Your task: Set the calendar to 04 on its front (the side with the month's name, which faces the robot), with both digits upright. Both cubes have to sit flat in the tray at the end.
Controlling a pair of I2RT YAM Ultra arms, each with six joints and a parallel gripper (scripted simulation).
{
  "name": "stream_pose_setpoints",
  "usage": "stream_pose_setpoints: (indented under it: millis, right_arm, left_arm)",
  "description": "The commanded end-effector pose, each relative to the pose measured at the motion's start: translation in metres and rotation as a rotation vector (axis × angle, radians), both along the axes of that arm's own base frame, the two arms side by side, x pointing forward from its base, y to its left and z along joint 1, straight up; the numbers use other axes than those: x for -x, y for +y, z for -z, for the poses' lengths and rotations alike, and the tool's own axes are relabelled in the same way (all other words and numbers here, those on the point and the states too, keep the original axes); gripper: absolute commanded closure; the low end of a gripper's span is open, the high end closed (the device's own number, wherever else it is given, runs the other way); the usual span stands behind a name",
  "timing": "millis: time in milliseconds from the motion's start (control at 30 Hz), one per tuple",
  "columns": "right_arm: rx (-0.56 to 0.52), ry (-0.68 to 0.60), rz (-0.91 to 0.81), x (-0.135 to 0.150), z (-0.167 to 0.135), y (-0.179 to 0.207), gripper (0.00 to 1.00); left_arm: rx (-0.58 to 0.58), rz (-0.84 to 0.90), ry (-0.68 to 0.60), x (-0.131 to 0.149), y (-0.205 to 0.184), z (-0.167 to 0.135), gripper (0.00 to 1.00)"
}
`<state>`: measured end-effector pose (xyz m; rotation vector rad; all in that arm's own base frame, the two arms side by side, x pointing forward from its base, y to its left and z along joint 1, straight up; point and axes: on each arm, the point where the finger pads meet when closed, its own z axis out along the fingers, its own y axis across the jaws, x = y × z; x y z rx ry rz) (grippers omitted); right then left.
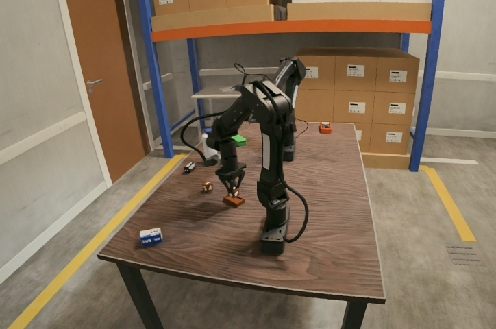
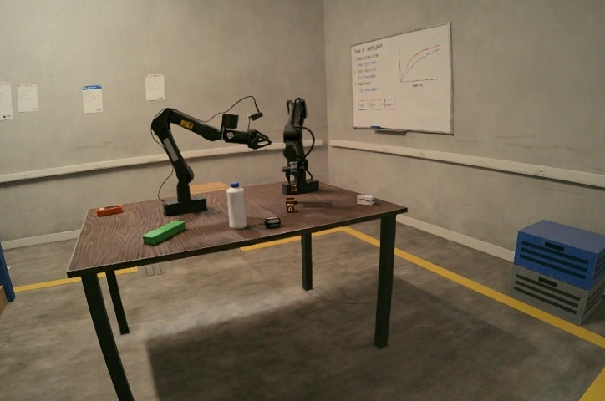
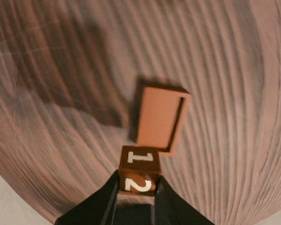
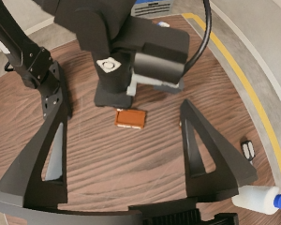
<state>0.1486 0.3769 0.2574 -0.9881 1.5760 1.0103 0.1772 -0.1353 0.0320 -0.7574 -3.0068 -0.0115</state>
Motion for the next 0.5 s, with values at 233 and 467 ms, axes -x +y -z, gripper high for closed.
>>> stream_pose_setpoints:
  millis: [233,467]
  right_arm:
    - [-0.057,-0.026,0.001,-0.001,-0.024,0.004,0.0]
    - [-0.057,-0.026,0.001,-0.001,-0.024,0.004,0.0]
  left_arm:
    - [0.034,0.024,-0.04,0.008,-0.017,-0.007,0.74]
    - [0.037,0.024,-0.044,0.006,-0.019,0.007,0.74]
